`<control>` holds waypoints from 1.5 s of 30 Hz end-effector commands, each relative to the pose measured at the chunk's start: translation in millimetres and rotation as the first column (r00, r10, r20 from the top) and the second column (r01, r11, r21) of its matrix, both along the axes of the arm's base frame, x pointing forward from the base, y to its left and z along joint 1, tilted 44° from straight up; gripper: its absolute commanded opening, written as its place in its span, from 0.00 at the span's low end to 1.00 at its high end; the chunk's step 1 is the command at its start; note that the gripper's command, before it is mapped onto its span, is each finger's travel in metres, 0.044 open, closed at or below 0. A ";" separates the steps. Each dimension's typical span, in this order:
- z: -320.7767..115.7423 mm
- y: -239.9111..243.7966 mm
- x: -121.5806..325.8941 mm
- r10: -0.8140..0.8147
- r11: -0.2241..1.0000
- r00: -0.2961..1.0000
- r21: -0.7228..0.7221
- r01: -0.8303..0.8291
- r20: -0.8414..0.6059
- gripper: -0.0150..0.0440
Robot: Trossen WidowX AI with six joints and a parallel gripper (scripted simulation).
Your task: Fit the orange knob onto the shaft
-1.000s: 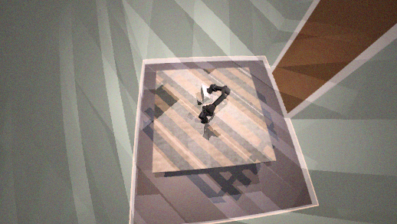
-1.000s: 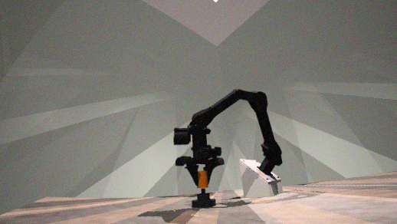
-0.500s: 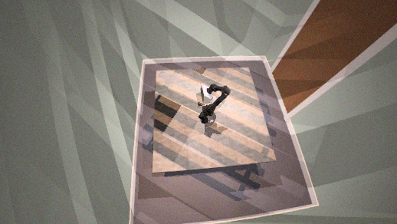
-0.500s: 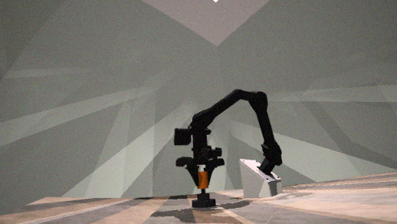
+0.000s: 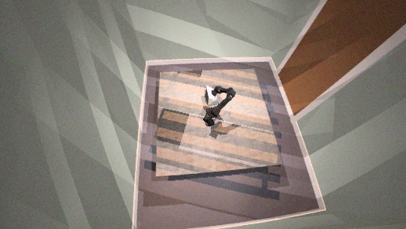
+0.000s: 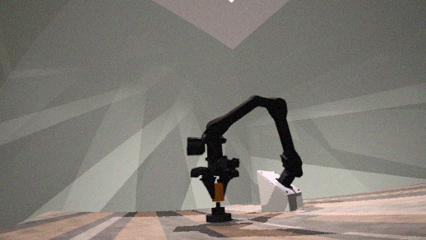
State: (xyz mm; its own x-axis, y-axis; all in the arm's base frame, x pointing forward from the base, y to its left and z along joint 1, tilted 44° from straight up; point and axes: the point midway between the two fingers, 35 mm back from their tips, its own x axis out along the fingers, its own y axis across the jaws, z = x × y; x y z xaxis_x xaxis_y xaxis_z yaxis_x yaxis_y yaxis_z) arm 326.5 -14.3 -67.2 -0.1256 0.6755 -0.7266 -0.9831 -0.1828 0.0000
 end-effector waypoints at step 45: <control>1.7 -2.5 4.5 0.163 0.986 0.973 0.009 -0.166 0.164 0.25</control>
State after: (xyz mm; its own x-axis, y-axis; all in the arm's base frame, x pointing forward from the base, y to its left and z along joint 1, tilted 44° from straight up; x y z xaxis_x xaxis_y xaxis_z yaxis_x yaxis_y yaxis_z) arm 327.2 -14.4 -67.5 -0.1247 0.6750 -0.7273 -0.9500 -0.2926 -0.1087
